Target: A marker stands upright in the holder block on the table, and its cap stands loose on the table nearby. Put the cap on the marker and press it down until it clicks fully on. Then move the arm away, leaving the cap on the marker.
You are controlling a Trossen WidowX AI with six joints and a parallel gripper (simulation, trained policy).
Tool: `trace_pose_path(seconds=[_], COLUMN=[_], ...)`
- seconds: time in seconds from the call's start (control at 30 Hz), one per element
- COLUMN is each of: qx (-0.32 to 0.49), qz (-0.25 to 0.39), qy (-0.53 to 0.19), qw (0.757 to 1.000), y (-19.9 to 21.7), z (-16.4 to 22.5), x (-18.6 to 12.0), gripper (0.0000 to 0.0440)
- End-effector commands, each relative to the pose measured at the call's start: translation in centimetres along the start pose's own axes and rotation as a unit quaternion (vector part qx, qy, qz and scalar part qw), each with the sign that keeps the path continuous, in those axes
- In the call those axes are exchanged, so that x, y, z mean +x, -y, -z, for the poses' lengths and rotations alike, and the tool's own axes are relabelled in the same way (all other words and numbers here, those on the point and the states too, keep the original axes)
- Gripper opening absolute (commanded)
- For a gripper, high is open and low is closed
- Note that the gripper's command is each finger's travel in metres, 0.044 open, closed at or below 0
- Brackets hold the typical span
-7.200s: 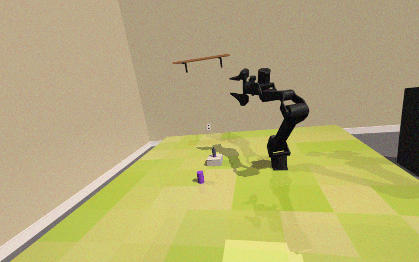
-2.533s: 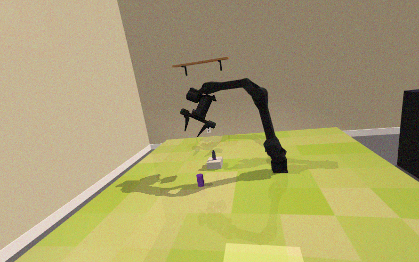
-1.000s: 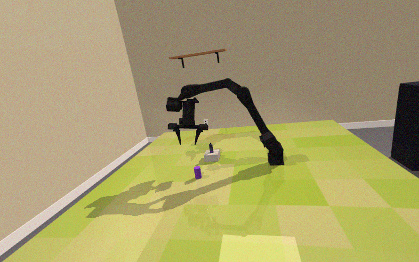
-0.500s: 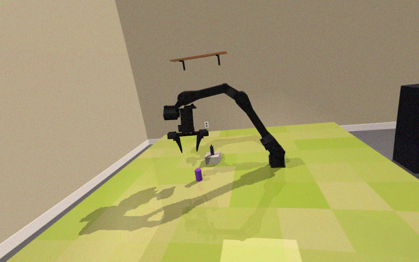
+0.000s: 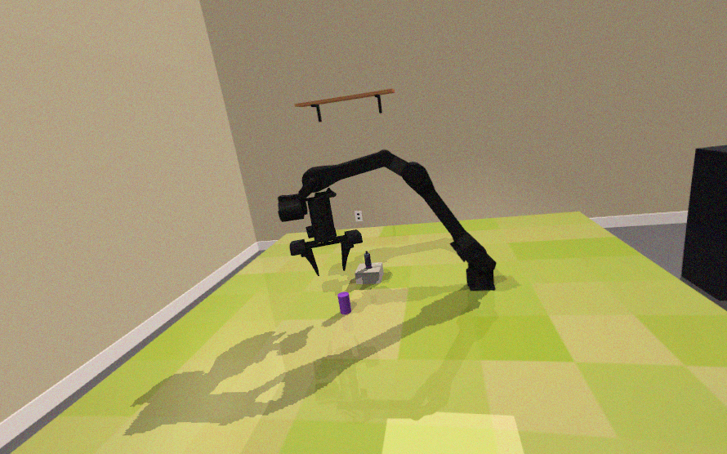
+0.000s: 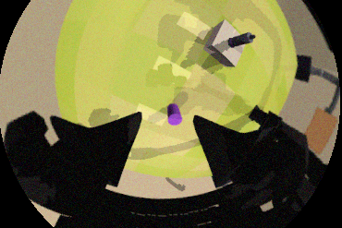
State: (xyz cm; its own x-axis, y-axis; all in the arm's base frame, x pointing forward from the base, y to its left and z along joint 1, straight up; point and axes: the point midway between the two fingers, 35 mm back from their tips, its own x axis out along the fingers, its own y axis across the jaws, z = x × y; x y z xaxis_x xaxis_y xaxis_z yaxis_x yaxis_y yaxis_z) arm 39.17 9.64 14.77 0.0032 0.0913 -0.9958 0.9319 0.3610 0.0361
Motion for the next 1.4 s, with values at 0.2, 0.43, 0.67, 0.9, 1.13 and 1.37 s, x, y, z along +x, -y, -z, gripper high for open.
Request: trace_pose_path(seconds=[0.2, 0.43, 0.67, 0.9, 1.13, 1.37], qx=[-0.016, -0.033, -0.053, -0.07, -0.088, -0.101], qz=[0.035, 0.058, 0.076, 0.091, 0.101, 0.101], qy=[0.014, 0.019, 0.02, 0.018, 0.02, 0.029], qw=[0.999, 0.998, 0.996, 0.993, 0.991, 0.989], y=[0.4, 0.8, 1.2, 1.5, 1.9, 2.1], z=[1.5, 2.6, 3.4, 3.8, 3.9, 3.9], x=[1.7, 3.0, 4.5, 6.4, 8.0, 8.5], gripper=[0.0318, 0.0308, 0.0296, 0.028, 0.0263, 0.018])
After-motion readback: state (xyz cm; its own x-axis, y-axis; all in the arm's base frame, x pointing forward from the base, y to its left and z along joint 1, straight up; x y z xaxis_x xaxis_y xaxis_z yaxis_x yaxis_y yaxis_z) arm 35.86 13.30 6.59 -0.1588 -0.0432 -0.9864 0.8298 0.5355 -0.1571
